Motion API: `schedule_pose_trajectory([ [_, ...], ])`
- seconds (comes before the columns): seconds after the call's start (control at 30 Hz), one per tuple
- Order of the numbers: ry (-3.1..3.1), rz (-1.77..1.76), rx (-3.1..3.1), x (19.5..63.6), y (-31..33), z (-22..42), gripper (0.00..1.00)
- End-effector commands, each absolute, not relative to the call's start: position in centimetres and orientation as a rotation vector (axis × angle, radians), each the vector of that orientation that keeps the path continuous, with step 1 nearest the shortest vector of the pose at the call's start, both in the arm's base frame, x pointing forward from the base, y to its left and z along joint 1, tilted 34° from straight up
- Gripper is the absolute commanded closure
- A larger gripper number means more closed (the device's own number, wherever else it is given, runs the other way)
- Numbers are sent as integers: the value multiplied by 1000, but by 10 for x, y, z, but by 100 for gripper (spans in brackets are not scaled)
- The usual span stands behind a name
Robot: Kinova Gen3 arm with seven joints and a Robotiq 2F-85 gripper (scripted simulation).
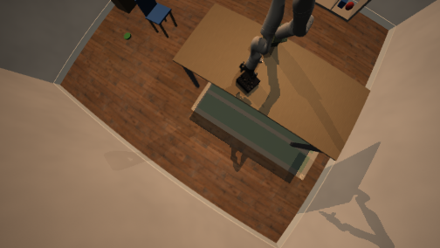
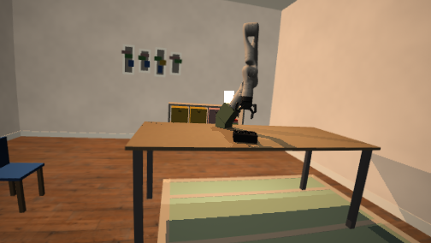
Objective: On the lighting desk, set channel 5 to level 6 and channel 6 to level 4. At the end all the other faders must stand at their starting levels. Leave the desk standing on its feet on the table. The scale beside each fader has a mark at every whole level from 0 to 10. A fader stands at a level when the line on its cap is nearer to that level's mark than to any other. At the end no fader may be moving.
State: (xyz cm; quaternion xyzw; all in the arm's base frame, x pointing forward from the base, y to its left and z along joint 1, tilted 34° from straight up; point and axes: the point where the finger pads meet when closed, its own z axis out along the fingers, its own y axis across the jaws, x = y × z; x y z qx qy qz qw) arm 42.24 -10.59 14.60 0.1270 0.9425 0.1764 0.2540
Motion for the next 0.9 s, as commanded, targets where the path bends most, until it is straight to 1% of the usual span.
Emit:
schedule_pose_trajectory([
  [0.0,2545,466,349,441,-98,143,0],
  [0.3,2412,450,474,487,-114,156,0],
  [0.57,2363,457,495,500,-117,168,0],
  [0.87,2355,458,498,502,-118,170,0],
])
